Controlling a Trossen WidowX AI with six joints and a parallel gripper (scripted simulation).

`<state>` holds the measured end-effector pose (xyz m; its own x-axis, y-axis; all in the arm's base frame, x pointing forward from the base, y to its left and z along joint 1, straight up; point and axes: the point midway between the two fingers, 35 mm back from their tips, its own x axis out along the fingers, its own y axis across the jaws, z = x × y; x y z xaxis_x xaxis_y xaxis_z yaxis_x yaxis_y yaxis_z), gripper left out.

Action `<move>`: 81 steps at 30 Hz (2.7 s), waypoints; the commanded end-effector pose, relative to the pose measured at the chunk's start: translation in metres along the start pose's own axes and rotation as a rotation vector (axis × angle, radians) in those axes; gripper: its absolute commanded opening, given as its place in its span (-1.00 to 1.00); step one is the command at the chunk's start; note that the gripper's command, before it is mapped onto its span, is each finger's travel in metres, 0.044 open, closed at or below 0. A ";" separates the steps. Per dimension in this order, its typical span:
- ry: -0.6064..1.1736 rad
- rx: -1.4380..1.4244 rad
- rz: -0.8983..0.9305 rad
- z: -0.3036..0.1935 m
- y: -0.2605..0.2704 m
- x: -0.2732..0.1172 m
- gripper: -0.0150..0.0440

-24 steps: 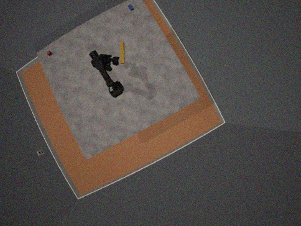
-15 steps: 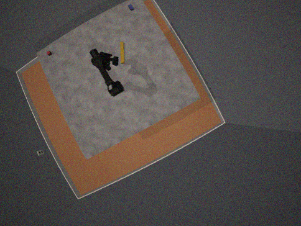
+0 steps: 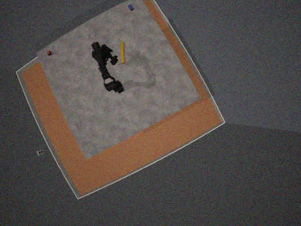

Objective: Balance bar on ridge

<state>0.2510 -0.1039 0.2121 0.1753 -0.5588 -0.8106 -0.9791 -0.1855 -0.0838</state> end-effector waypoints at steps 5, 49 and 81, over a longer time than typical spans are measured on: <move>-0.067 0.259 0.040 -0.004 -0.011 0.014 0.58; -0.282 1.768 0.517 -0.030 -0.061 0.116 0.58; -0.274 2.089 0.681 -0.008 -0.063 0.185 0.58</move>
<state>0.3456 -0.2029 0.0757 0.0267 -0.0209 -0.9994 0.4117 0.9113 -0.0080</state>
